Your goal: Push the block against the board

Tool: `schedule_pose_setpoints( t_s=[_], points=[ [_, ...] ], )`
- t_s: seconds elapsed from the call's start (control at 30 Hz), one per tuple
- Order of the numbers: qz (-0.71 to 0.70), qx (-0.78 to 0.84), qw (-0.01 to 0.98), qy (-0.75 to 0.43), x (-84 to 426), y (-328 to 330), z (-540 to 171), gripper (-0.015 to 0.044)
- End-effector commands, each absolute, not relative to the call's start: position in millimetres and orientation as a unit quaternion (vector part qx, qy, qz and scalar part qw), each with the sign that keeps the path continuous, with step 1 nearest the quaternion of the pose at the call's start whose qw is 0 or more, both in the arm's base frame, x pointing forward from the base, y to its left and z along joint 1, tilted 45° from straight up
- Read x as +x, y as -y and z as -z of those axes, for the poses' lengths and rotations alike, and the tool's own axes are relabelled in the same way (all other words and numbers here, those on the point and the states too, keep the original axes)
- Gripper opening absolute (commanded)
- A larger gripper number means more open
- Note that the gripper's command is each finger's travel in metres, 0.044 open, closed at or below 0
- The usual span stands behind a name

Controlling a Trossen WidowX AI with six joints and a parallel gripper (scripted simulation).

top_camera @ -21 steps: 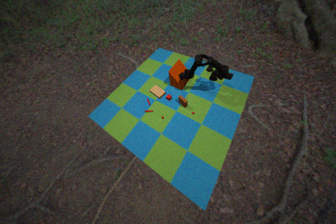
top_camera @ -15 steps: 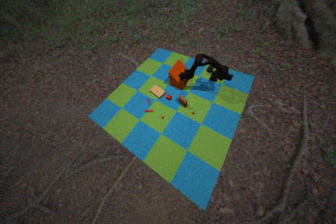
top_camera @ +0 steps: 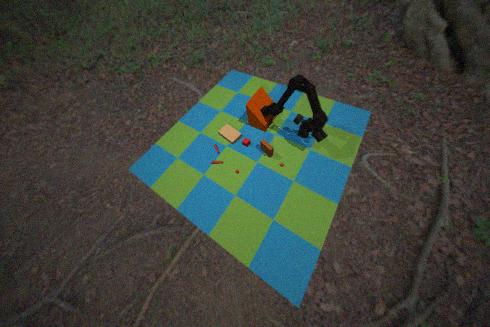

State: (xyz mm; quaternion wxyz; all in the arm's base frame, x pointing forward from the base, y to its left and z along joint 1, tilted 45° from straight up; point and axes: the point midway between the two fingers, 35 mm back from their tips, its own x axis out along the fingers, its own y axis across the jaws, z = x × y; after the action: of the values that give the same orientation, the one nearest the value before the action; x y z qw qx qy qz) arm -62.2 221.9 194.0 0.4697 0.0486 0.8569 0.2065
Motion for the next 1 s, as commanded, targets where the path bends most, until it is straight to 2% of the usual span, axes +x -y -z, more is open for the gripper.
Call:
schedule_pose_setpoints(
  t_s=[0.0, 0.27, 0.57, 0.83, 0.97],
  points=[
    [-0.203, 0.081, 0.481, -0.849, -22, -225, -183, 0.0000],
    [-0.206, 0.154, 0.510, -0.820, 55, -213, -171, 0.0000],
    [-0.208, 0.237, 0.545, -0.777, 128, -170, -158, 0.0000],
    [-0.206, 0.308, 0.585, -0.722, 173, -114, -149, 0.0000],
    [-0.205, 0.321, 0.593, -0.710, 179, -103, -148, 0.0000]
  ],
)
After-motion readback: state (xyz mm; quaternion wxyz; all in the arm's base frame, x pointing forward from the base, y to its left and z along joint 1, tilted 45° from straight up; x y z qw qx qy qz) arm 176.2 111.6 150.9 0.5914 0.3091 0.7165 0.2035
